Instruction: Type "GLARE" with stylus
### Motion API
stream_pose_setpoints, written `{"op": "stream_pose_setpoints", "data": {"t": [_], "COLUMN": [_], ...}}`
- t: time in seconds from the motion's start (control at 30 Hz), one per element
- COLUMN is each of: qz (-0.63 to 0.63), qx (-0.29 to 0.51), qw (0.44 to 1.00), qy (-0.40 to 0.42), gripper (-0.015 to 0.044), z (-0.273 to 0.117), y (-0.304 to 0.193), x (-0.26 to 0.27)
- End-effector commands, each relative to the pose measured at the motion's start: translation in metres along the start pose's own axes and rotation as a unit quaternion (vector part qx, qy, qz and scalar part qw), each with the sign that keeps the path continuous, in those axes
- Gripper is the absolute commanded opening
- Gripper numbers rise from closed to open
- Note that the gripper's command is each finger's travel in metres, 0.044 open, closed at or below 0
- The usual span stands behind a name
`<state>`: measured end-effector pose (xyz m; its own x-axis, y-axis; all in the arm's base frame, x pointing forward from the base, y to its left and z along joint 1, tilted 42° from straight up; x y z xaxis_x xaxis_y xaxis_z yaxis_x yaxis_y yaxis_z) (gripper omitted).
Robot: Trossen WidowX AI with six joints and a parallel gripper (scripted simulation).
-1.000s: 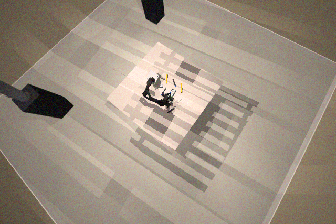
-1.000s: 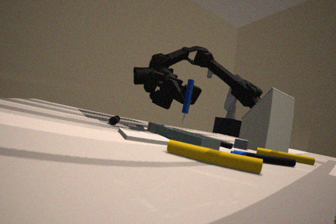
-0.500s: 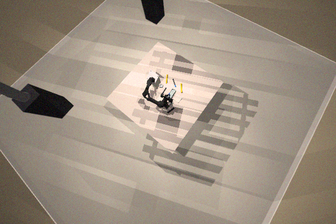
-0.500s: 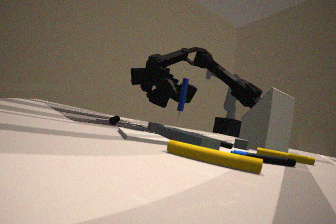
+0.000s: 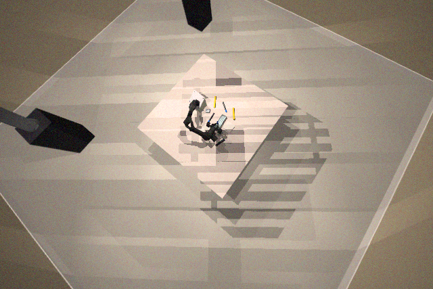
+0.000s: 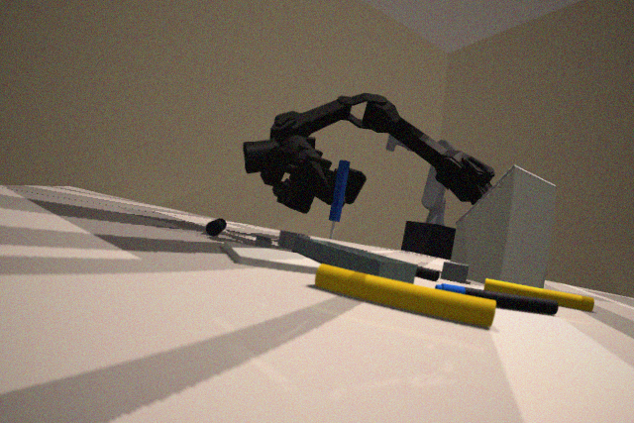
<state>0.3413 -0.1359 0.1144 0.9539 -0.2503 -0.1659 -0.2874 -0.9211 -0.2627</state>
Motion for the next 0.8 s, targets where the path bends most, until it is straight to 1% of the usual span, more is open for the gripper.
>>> {"op": "stream_pose_setpoints", "data": {"t": [0.0,0.03,0.07,0.77], "qz": [-0.003,-0.003,-0.003,-0.003], "qx": [-0.002,-0.002,-0.002,-0.002], "qw": [1.0,1.0,1.0,1.0], "qy": [0.001,0.001,0.001,0.001], "gripper": [0.0053,0.0079,0.0081,0.0081], "z": [0.0012,0.0014,0.0015,0.0059], "y": [0.0023,0.0026,0.0028,0.0101], "x": [0.0019,0.0024,0.0024,0.0045]}}
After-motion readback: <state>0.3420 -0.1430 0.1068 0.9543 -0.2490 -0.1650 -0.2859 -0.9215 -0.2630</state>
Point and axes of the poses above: the point midway between the two fingers, 35 mm back from their tips, its own z axis out along the fingers, its own x axis across the jaws, y = z × x, the point moved 10 cm from there along -z, back along the fingers, and after that the axes turned 15 degrees about z, right-handed, at the moved point
